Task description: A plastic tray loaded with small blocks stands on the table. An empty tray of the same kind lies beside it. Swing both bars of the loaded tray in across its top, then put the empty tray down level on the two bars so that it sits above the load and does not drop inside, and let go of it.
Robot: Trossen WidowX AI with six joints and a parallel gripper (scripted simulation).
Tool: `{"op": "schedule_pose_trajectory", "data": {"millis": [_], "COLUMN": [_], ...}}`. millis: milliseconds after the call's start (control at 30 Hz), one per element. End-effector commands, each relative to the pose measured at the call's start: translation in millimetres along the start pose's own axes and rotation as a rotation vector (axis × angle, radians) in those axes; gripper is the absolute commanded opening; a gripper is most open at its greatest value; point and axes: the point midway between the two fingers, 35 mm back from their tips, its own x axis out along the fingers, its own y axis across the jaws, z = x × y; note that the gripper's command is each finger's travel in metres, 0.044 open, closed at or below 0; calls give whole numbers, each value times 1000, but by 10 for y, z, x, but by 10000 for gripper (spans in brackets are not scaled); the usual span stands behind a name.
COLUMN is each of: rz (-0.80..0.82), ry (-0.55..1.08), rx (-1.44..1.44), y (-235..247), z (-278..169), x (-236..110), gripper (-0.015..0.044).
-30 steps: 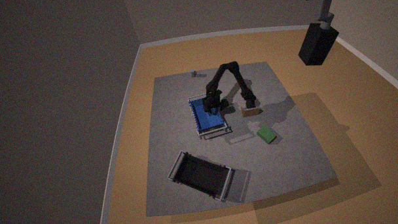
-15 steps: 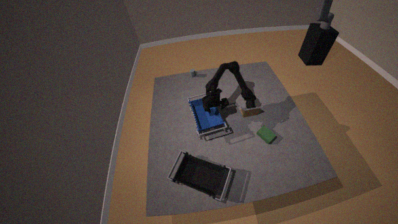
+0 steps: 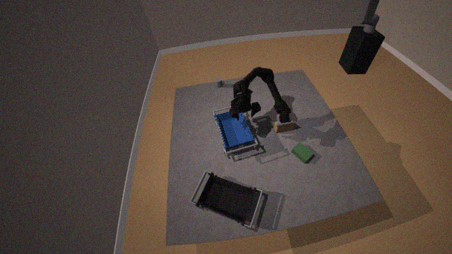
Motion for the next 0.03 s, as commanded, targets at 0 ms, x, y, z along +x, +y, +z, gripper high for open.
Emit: {"op": "schedule_pose_trajectory", "data": {"millis": [0], "rz": [-4], "ry": [2], "rx": [-2], "y": [-19], "z": [-4], "x": [-116], "gripper": [440]}}
